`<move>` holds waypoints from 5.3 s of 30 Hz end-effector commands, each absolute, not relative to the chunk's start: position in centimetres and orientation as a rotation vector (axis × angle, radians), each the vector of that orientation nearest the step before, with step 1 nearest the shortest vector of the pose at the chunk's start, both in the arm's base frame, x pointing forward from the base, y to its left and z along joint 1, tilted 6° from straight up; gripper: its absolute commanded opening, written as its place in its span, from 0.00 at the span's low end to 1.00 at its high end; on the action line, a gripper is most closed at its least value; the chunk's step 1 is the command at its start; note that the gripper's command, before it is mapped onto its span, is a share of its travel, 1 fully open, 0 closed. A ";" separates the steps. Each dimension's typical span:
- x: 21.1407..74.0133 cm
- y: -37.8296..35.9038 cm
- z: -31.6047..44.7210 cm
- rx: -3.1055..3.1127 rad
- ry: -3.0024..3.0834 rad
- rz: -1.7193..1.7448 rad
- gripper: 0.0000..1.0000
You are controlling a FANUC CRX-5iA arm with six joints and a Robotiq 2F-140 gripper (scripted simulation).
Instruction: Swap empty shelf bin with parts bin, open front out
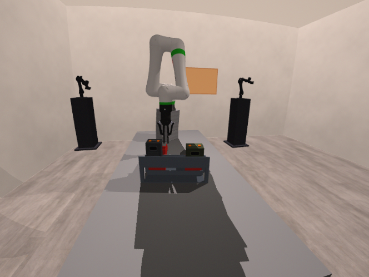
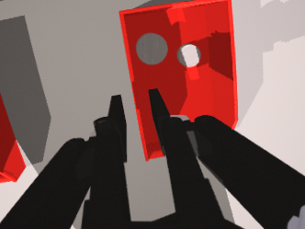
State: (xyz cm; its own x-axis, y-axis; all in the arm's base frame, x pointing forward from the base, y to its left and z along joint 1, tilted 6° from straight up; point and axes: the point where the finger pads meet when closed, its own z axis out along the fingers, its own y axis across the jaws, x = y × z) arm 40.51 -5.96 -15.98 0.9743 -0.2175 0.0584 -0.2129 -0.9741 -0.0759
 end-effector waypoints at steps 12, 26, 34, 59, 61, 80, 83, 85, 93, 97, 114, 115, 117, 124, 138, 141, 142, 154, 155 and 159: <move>40.6 -5.9 -16.9 -3.053 0.333 -0.104 0.24; 40.6 -5.9 -16.9 -3.053 0.333 -0.104 0.24; 40.7 -5.9 -16.9 -3.053 0.333 -0.104 0.24; 40.7 -5.9 -16.9 -3.053 0.333 -0.104 0.24; 40.7 -5.9 -16.9 -3.053 0.333 -0.104 0.24; 40.8 -5.8 -18.2 -3.053 0.333 -0.104 0.24; 40.8 -5.8 -18.4 -3.053 0.333 -0.104 0.24; 40.8 -5.8 -18.7 -3.053 0.333 -0.104 0.24; 40.9 -5.7 -19.9 -3.053 0.333 -0.104 0.24; 41.0 -5.7 -20.5 -3.053 0.333 -0.104 0.24; 41.0 -5.7 -21.2 -3.053 0.333 -0.104 0.24; 41.0 -5.7 -21.2 -3.053 0.333 -0.104 0.24; 41.0 -5.7 -21.2 -3.053 0.333 -0.104 0.24; 41.0 -5.7 -21.2 -3.053 0.333 -0.104 0.24; 41.0 -5.7 -21.2 -3.053 0.333 -0.104 0.10; 41.0 -5.7 -21.2 -3.053 0.333 -0.104 0.10; 41.0 -5.7 -21.2 -3.053 0.333 -0.104 0.10; 41.0 -5.7 -21.2 -3.053 0.333 -0.104 0.10; 41.0 -5.7 -21.2 -3.053 0.333 -0.104 0.10; 41.0 -5.7 -21.2 -3.053 0.333 -0.104 0.10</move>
